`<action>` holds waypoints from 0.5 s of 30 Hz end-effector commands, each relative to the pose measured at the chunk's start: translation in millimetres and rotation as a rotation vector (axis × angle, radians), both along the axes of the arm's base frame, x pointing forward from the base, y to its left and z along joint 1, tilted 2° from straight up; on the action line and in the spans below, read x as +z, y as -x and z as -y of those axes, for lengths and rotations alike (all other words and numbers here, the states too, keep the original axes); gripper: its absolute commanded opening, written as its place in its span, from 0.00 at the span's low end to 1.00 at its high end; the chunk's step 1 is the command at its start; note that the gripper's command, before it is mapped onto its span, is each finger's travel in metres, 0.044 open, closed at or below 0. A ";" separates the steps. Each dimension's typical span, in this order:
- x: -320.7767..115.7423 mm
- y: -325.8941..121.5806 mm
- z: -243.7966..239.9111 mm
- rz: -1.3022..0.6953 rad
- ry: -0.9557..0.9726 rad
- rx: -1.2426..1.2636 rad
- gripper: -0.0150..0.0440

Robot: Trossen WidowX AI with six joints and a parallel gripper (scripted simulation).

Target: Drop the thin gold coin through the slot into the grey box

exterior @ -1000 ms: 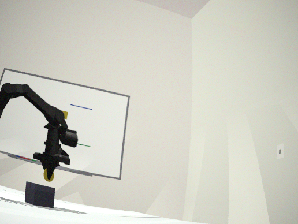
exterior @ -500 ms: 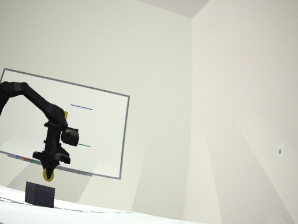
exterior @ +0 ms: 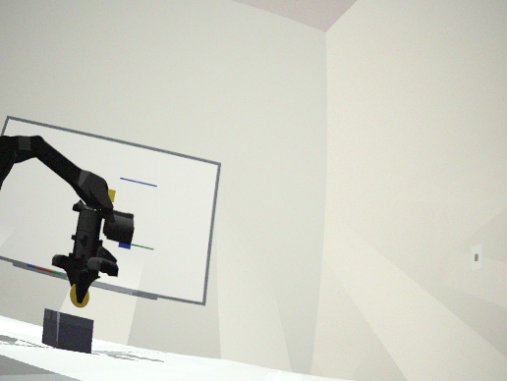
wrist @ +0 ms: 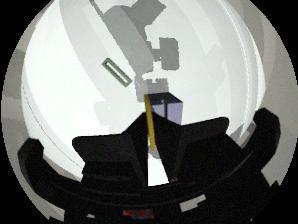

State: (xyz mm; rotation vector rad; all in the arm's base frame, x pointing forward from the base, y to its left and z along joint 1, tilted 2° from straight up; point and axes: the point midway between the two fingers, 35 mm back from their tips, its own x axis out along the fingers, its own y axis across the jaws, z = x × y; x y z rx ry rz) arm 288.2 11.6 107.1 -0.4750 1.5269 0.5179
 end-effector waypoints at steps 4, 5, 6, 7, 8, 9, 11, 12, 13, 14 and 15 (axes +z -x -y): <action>1.1 5.6 18.6 0.008 0.005 0.002 0.25; 1.0 6.5 21.1 0.008 0.006 0.003 0.25; 0.9 7.4 23.5 0.008 0.006 0.003 0.25; 0.8 8.3 26.0 0.008 0.006 0.003 0.25; 0.8 9.3 28.4 0.008 0.006 0.003 0.25; 0.7 10.3 30.9 0.007 0.006 0.003 0.25; 0.5 12.3 35.7 0.007 0.007 0.003 0.25; 0.5 13.3 38.1 0.007 0.007 0.003 0.25; 0.4 14.4 40.4 0.007 0.007 0.003 0.25; 0.3 15.5 42.8 0.007 0.007 0.003 0.25; 0.2 16.6 45.1 0.007 0.007 0.003 0.25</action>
